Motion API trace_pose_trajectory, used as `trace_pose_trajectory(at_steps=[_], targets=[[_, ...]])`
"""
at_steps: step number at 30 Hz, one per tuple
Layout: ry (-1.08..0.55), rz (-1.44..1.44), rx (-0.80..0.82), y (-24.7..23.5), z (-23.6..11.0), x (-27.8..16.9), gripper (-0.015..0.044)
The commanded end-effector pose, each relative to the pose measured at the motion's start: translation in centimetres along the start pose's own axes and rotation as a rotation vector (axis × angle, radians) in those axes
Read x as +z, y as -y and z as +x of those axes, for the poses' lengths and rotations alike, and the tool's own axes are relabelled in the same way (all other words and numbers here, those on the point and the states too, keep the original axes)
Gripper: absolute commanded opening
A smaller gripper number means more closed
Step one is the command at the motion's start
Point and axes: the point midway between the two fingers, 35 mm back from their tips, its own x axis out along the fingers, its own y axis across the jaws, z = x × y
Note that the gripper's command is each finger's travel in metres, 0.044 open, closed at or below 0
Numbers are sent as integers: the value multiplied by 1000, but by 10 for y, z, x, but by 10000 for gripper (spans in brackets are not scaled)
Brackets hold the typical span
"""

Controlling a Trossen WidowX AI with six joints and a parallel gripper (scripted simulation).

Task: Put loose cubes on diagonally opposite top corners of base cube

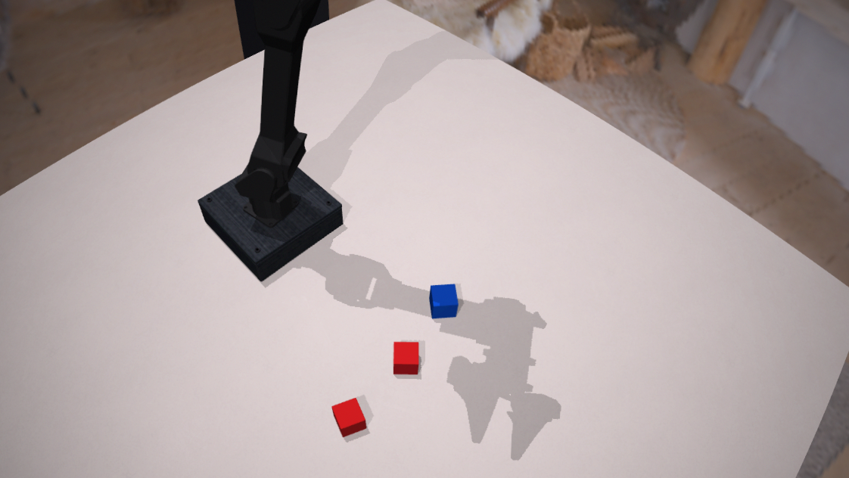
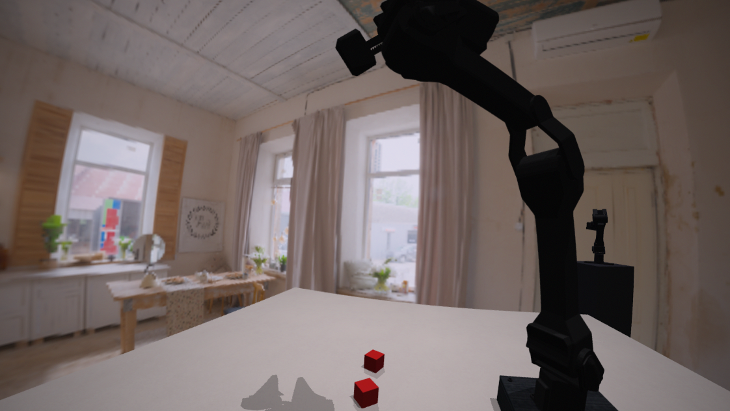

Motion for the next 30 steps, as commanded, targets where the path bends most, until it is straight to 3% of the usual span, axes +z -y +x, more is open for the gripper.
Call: trace_pose_trajectory(at_steps=[1,5,18,30], targets=[[-3,-7,2,1,0,-1,374],[-83,-181,37,18,4,-15,269],[-449,-919,-3,144,19,-37,265],[-806,-1529,-382,291,16,51,265]])
